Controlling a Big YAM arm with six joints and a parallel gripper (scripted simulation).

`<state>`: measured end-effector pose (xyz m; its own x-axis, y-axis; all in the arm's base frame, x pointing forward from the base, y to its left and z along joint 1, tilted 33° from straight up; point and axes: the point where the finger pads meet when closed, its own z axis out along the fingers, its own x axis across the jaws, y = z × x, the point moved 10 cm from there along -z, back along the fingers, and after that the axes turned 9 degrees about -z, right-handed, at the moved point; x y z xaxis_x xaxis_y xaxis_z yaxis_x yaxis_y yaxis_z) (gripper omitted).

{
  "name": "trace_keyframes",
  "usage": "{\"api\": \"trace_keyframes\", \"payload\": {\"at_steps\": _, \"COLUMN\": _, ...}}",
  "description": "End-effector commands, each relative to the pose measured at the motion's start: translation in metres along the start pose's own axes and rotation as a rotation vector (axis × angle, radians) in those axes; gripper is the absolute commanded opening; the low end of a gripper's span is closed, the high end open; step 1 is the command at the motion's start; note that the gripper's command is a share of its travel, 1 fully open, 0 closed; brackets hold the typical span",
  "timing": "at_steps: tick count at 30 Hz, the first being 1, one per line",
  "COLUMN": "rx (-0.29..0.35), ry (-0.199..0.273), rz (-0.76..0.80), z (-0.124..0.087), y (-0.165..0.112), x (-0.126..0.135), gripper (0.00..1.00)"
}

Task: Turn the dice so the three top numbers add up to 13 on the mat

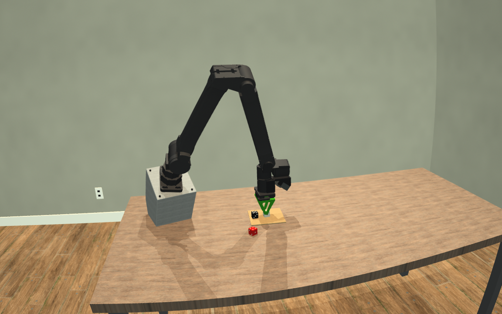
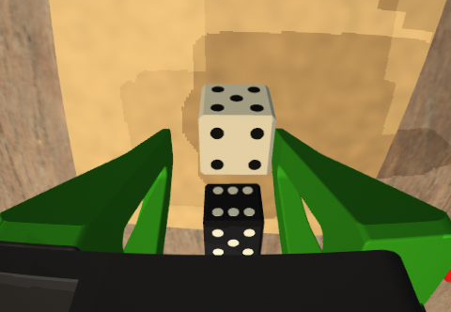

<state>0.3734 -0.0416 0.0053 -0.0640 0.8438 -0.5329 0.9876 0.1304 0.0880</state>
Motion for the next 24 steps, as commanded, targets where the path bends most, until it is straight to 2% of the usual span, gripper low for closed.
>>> {"api": "trace_keyframes", "payload": {"at_steps": 1, "rx": -0.027, "ry": -0.005, "rz": 0.015, "z": -0.021, "y": 0.004, "x": -0.001, "gripper": 0.39}}
{"api": "trace_keyframes", "payload": {"at_steps": 12, "rx": -0.054, "ry": -0.004, "rz": 0.033, "z": -0.083, "y": 0.017, "x": -0.005, "gripper": 0.39}}
{"api": "trace_keyframes", "payload": {"at_steps": 16, "rx": -0.042, "ry": -0.003, "rz": 0.026, "z": -0.086, "y": 0.011, "x": -0.003, "gripper": 0.39}}
{"api": "trace_keyframes", "payload": {"at_steps": 17, "rx": 0.002, "ry": -0.005, "rz": 0.035, "z": -0.073, "y": 0.006, "x": -0.007, "gripper": 0.39}}
{"api": "trace_keyframes", "payload": {"at_steps": 22, "rx": -0.03, "ry": -0.004, "rz": 0.039, "z": -0.087, "y": 0.01, "x": -0.008, "gripper": 0.39}}
{"api": "trace_keyframes", "payload": {"at_steps": 23, "rx": -0.03, "ry": -0.004, "rz": 0.039, "z": -0.087, "y": 0.01, "x": -0.008, "gripper": 1.0}}
{"api": "trace_keyframes", "payload": {"at_steps": 24, "rx": -0.03, "ry": -0.004, "rz": 0.039, "z": -0.087, "y": 0.01, "x": -0.008, "gripper": 1.0}}
